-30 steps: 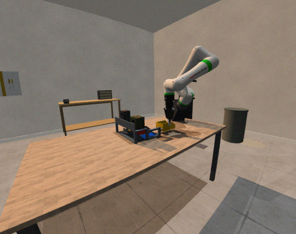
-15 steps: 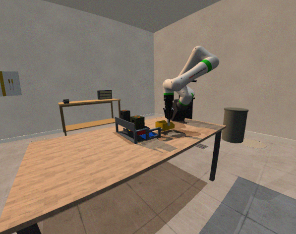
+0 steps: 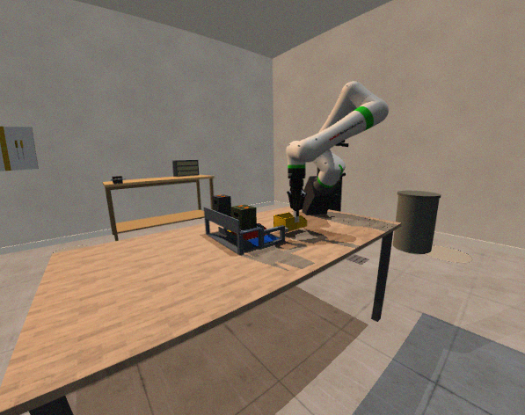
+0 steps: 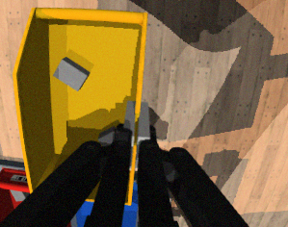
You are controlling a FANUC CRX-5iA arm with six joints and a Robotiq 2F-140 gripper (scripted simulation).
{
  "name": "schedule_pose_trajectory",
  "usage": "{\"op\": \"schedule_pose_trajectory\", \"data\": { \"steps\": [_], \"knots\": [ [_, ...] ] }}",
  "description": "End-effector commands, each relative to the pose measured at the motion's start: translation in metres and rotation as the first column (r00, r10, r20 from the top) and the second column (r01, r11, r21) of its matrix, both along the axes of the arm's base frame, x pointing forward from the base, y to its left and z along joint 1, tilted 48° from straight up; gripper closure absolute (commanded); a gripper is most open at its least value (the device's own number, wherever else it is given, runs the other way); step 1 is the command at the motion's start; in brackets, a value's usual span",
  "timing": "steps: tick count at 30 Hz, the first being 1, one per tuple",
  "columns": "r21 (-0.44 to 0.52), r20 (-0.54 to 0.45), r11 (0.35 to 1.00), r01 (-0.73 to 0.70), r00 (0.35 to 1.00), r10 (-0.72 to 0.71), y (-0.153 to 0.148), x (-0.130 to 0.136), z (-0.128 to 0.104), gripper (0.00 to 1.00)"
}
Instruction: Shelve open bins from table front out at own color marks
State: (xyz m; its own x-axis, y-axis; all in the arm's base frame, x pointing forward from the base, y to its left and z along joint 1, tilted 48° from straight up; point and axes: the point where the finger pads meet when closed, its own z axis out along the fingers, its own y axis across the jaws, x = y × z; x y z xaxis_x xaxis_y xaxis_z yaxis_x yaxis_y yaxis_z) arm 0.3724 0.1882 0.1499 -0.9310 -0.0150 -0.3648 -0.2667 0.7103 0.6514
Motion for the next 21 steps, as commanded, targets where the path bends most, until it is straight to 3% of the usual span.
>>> {"op": "schedule_pose_trajectory", "data": {
  "steps": [1,21],
  "knots": [
    [0.0,0.0,1.0,0.0,1.0,0.0,-0.005,0.002,-0.005,1.0],
    [0.0,0.001,1.0,0.0,1.0,0.0,-0.042,0.014,-0.04,1.0]
  ]
}}
